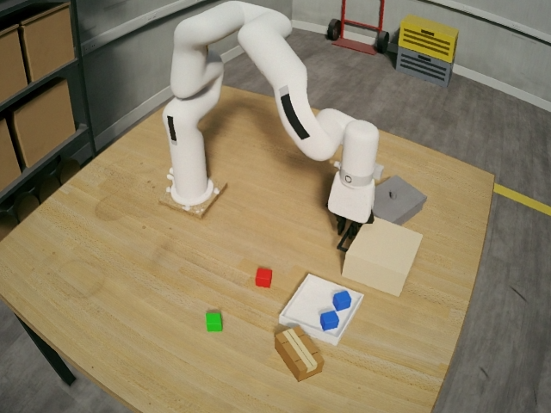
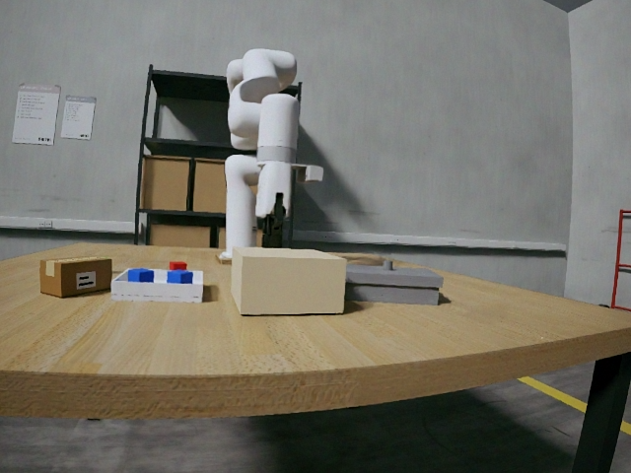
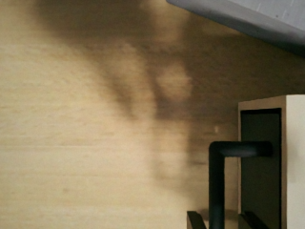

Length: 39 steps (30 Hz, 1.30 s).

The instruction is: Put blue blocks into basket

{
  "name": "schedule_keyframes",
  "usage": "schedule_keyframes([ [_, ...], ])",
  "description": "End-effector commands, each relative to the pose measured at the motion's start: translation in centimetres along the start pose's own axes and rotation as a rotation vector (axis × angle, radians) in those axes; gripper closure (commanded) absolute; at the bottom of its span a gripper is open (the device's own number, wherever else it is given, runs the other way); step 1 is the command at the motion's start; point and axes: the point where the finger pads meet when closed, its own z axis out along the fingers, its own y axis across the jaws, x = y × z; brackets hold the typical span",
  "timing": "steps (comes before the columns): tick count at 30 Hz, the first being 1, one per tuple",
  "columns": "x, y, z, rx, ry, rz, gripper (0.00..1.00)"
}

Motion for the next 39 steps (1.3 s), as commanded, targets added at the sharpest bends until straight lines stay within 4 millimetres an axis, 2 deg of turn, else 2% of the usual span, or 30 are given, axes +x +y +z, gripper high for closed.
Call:
schedule_keyframes([
  [1, 0.0, 0.1, 0.2, -0.004, 0.0, 0.0, 0.76],
  [22, 0.0, 0.2, 1.7, -0.004, 0.0, 0.0, 0.76],
  [39, 0.0, 0.2, 1.9, -0.004, 0.0, 0.0, 0.76],
])
